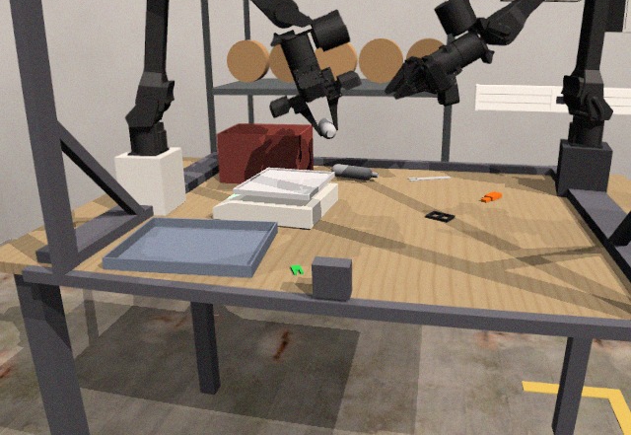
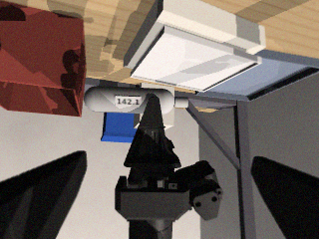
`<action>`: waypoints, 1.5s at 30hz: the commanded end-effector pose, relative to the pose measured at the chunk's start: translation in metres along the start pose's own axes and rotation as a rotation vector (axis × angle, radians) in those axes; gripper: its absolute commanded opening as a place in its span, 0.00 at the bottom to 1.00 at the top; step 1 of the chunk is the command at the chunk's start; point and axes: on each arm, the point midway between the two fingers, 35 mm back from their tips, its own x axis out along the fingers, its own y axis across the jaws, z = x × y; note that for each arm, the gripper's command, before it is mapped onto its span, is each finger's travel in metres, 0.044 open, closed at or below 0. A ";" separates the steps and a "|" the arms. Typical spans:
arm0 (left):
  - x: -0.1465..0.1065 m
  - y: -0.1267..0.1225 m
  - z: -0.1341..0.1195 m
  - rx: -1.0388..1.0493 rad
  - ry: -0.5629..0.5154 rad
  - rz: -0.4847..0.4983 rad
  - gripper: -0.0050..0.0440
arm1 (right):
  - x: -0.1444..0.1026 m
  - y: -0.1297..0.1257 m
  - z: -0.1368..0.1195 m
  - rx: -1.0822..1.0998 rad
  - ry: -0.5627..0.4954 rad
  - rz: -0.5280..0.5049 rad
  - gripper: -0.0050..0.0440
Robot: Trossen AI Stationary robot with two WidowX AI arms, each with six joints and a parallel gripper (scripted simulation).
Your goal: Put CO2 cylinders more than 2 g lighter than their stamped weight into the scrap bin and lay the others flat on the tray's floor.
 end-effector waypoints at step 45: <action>-0.005 0.007 0.003 -0.591 0.100 -0.109 0.00 | -0.003 0.011 -0.023 0.750 0.026 -0.024 1.00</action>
